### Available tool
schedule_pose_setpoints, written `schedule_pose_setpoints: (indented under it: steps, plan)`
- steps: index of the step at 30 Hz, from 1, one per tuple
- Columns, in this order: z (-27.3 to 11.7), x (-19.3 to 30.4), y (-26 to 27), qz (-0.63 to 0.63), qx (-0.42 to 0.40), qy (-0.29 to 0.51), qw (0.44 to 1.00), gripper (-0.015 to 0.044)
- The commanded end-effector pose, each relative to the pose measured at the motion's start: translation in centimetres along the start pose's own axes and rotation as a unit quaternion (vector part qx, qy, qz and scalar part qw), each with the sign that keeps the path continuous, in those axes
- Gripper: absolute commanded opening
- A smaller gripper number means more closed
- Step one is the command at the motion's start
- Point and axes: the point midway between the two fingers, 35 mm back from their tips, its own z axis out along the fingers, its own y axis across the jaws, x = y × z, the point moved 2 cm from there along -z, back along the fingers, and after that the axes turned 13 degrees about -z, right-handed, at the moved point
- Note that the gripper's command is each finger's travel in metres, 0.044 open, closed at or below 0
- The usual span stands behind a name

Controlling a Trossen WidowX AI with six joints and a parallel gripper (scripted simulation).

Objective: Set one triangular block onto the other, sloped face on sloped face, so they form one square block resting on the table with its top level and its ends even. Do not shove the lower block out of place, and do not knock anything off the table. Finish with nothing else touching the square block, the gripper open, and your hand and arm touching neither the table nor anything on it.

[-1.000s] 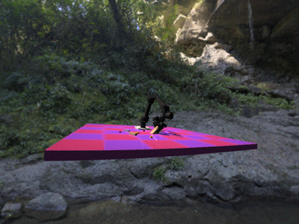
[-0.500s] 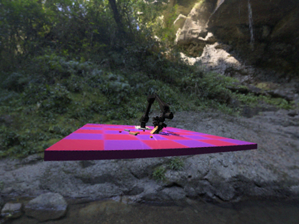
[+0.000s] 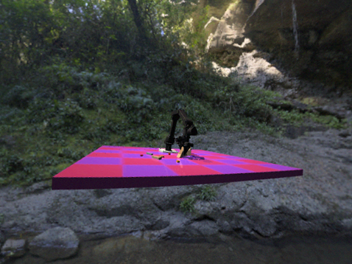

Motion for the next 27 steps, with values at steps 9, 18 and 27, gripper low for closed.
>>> schedule_pose_setpoints:
  steps: [9, 18, 27]
  plan:
    - [-0.8, -2.7, -0.6, -0.001, -0.036, 0.148, 0.988, 0.0000]
    - [-0.8, -4.7, -1.1, -0.002, -0.061, 0.258, 0.964, 0.0000]
    - [-0.3, -6.7, -1.6, -0.002, -0.085, 0.366, 0.927, 0.0000]
